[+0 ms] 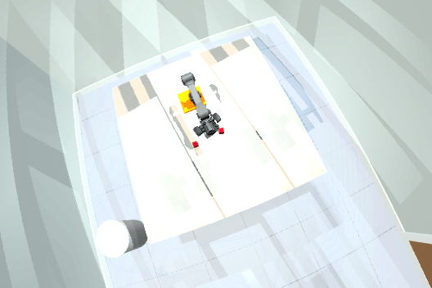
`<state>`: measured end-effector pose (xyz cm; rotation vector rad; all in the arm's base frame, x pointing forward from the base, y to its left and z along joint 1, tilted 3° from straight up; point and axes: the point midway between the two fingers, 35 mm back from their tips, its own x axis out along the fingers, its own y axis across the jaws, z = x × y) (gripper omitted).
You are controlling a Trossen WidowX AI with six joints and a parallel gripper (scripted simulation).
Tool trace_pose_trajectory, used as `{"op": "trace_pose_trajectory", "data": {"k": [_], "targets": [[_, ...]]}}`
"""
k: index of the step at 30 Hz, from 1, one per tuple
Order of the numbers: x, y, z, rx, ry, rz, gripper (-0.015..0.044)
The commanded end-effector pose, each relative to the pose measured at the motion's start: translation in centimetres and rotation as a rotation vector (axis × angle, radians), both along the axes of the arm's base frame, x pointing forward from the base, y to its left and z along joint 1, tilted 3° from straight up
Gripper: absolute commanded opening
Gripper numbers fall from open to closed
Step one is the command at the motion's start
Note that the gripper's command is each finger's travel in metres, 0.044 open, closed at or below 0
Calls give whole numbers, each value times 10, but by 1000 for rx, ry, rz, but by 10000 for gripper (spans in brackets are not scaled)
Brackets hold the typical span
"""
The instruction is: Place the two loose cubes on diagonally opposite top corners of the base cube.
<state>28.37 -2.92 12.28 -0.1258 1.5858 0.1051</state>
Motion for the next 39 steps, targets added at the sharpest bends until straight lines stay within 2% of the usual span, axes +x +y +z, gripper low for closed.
{"op": "trace_pose_trajectory", "data": {"k": [1, 39], "targets": [[4, 4, -2, 0, -5, -105, 105], [28, 57, -30, -13, -19, -1261, 105]]}}
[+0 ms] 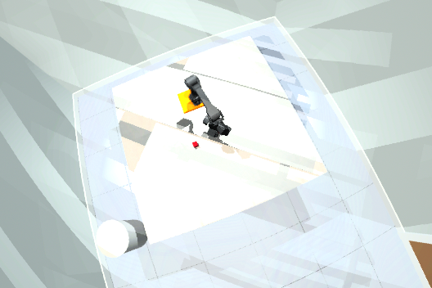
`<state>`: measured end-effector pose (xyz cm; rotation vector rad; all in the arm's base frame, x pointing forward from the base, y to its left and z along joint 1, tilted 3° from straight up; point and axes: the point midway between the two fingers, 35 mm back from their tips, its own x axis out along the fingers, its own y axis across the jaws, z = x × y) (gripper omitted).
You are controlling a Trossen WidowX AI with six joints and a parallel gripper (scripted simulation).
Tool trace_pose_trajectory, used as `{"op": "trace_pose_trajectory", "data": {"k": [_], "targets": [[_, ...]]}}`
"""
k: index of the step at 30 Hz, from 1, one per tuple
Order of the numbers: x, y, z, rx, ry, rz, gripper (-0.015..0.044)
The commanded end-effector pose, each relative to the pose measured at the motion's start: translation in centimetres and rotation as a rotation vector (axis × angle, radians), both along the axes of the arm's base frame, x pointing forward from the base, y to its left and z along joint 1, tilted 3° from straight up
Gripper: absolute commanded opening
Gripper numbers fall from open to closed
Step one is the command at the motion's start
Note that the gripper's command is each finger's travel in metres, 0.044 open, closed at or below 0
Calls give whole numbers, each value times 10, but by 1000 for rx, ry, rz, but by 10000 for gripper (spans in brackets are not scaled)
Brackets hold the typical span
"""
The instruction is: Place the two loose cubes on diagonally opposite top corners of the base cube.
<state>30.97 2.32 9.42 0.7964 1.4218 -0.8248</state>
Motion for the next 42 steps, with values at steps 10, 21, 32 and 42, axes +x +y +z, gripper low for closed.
{"op": "trace_pose_trajectory", "data": {"k": [10, 21, 32, 42], "targets": [[4, 8, -4, 2, -4, -150, 105], [4, 7, -14, 2, -4, -154, 105], [3, 7, -31, 2, -4, -161, 105], [3, 7, -32, 2, -4, -151, 105]]}}
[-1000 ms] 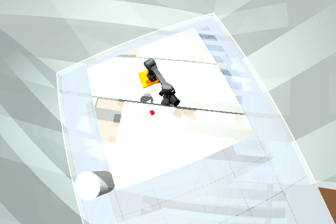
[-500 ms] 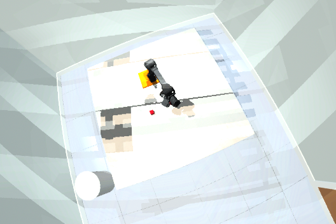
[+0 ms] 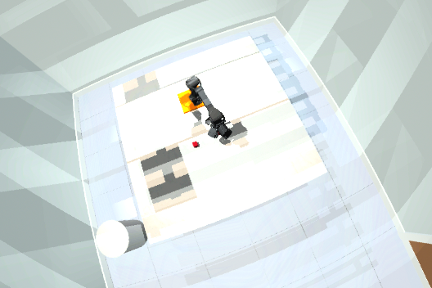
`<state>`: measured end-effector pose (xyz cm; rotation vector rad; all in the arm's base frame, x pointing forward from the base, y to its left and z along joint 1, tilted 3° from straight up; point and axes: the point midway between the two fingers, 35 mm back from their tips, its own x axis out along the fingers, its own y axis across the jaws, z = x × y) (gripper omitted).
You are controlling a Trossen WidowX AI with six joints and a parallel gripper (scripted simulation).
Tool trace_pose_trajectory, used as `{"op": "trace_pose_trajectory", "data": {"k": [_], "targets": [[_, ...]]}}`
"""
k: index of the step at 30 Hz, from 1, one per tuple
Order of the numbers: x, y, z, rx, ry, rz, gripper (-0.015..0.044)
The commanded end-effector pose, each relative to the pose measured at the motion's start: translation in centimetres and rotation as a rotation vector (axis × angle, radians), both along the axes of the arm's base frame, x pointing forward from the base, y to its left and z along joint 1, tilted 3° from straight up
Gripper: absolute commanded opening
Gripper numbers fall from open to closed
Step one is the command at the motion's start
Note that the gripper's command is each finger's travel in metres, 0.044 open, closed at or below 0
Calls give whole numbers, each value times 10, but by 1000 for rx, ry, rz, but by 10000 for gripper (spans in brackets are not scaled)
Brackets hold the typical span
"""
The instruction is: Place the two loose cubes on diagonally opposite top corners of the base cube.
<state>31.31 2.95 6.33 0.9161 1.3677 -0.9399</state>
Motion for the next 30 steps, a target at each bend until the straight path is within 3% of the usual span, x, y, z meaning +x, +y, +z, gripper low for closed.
{"op": "trace_pose_trajectory", "data": {"k": [1, 12, 16, 30], "targets": [[0, 0, -1, 2, 1, 3, 105], [0, 0, -1, 2, 1, 3, 105], [0, 0, -1, 2, 1, 3, 205], [0, 0, 15, 0, 1, 0, 205]]}}
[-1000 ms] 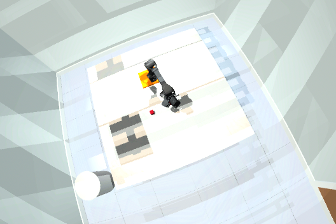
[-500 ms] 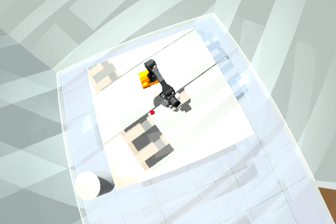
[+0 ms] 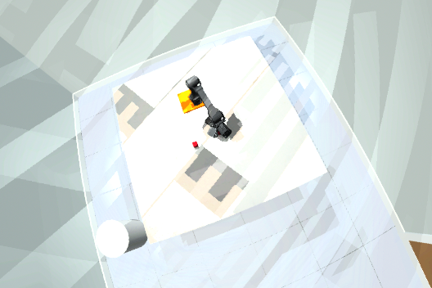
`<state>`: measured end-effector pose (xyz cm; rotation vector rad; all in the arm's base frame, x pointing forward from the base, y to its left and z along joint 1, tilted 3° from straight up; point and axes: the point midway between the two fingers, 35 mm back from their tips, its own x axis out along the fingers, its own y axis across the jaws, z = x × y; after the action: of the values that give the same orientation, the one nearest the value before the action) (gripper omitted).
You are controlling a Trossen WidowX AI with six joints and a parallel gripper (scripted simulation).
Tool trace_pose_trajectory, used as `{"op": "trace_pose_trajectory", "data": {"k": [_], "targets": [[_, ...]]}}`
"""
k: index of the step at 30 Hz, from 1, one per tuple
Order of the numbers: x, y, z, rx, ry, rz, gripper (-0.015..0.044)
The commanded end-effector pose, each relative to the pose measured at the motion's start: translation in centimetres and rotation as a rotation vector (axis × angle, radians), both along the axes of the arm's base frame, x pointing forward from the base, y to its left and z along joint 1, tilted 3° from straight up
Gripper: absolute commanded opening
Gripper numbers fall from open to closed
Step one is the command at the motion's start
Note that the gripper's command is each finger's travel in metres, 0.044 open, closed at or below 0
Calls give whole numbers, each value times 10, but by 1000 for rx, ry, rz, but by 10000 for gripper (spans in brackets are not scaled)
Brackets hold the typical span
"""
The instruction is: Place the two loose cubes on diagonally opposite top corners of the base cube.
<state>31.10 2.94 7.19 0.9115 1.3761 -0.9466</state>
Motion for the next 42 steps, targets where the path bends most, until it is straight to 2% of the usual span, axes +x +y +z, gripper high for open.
{"op": "trace_pose_trajectory", "data": {"k": [1, 13, 15, 42], "targets": [[2, 0, 8, 1, -9, 0, 205], [2, 0, 21, 1, -9, 0, 205], [2, -2, 19, 1, -5, 30, 258], [12, -88, 42, 16, 9, 1240, 265]]}}
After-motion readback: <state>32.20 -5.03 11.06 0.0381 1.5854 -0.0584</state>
